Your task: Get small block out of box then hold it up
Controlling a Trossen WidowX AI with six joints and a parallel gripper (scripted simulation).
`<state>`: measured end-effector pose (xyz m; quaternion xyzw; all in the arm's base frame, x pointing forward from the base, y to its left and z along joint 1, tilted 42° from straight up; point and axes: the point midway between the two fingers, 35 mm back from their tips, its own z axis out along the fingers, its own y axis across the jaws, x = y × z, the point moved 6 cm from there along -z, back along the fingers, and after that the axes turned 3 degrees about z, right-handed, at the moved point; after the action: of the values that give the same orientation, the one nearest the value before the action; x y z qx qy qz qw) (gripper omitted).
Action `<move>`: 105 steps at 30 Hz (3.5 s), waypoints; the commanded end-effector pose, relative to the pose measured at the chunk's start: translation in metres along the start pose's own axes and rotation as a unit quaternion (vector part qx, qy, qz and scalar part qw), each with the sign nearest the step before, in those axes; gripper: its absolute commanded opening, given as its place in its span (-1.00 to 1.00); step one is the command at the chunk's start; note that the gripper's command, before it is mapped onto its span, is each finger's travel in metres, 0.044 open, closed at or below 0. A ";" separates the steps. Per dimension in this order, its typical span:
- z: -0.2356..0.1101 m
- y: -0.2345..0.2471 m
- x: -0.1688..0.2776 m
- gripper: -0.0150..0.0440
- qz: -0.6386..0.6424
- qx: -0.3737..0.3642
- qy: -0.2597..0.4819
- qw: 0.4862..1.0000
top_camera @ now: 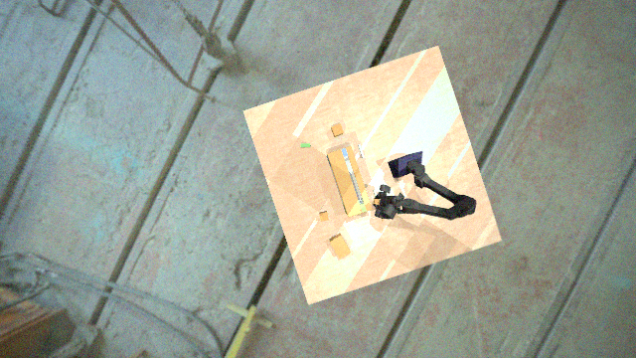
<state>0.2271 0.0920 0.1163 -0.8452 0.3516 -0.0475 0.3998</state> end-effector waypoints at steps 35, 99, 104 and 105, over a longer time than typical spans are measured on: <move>-0.026 0.006 0.012 -0.49 0.690 -0.010 -0.025 0.723; -0.072 0.015 0.020 -0.49 0.894 -0.076 -0.036 -0.441; -0.076 0.015 0.021 -0.49 0.845 -0.083 -0.033 -0.527; -0.077 0.015 0.021 -0.49 0.834 -0.085 -0.032 -0.543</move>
<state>0.2070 0.0256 0.1507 -0.6804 -0.5591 -0.4264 0.2066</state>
